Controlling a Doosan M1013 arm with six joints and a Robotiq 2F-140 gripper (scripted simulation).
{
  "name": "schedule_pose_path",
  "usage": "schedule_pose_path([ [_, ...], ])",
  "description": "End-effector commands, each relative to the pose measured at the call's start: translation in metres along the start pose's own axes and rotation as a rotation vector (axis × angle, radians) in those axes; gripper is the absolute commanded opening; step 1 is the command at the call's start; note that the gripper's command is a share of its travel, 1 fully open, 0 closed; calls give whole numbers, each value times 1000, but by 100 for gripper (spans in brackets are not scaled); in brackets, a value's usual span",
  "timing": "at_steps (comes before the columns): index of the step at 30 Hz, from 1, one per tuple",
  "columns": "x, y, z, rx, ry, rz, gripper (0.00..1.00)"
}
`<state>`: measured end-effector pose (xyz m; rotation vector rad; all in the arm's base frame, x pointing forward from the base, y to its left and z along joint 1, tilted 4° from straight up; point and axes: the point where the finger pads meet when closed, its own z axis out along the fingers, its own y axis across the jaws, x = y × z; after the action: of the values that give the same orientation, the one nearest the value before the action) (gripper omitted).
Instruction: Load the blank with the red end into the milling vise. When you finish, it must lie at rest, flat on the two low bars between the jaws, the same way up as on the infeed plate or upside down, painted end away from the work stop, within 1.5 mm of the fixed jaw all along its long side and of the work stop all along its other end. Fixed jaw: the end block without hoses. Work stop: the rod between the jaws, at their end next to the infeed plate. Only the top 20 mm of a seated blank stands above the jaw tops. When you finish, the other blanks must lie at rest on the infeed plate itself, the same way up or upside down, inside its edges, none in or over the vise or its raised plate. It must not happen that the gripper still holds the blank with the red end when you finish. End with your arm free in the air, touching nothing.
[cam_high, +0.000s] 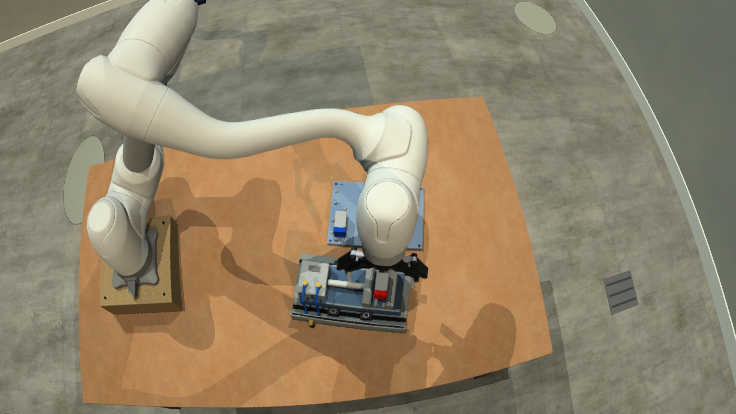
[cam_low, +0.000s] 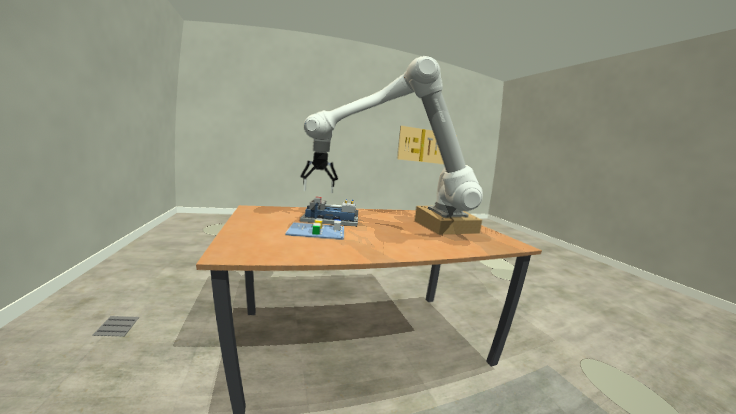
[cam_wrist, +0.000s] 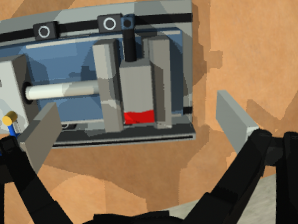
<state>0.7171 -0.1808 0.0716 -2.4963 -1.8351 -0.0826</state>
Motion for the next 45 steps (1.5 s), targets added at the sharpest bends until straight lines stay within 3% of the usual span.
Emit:
schedule_pose_path([
  [1, 0, 0, -9, 0, 0, 0, 100],
  [13, 0, 0, -57, 0, 0, 0, 100],
  [30, 0, 0, -95, 0, 0, 0, 100],
  [45, 0, 0, -86, 0, 0, 0, 100],
])
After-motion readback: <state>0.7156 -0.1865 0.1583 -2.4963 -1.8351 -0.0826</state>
